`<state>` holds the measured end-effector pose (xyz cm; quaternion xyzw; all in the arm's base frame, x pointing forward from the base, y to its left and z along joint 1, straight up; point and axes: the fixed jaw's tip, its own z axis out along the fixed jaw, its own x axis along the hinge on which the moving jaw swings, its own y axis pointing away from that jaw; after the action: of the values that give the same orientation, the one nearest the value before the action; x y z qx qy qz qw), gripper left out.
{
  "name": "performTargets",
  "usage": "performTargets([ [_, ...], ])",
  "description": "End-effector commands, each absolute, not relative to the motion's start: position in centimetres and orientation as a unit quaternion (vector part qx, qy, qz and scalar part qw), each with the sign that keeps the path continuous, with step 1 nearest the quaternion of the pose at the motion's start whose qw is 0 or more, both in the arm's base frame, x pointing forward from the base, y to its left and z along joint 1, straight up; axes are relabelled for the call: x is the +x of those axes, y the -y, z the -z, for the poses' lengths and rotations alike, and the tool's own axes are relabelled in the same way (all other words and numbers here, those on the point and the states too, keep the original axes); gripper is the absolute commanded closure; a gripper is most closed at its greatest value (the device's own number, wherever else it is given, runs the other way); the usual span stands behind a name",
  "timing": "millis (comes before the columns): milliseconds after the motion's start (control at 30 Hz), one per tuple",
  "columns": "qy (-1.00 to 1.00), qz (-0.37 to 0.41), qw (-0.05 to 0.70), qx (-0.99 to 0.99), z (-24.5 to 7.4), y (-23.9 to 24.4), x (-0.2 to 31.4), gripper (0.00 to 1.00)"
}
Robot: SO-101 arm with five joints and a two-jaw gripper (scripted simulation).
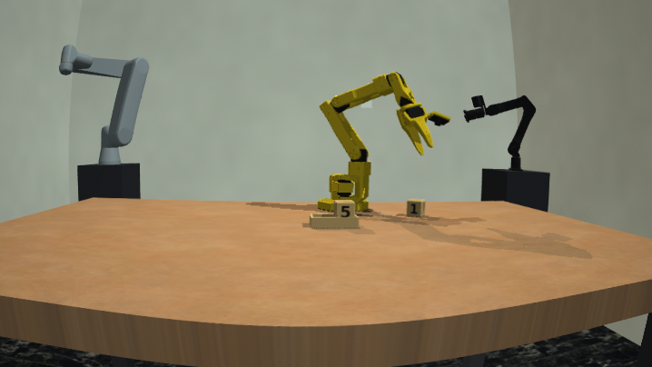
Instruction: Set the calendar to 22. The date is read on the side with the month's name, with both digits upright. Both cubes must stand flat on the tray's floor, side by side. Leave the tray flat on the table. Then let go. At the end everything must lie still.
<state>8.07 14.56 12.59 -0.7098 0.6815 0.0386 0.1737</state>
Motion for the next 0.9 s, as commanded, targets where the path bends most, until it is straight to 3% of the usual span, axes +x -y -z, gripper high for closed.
performTargets([
  [0, -0.735, -0.055, 0.168, -0.655, -13.2, -15.2, 8.1, 0.65],
  [867, -0.877, -0.075, 0.112, -0.462, -12.8, -16.5, 8.1, 0.65],
])
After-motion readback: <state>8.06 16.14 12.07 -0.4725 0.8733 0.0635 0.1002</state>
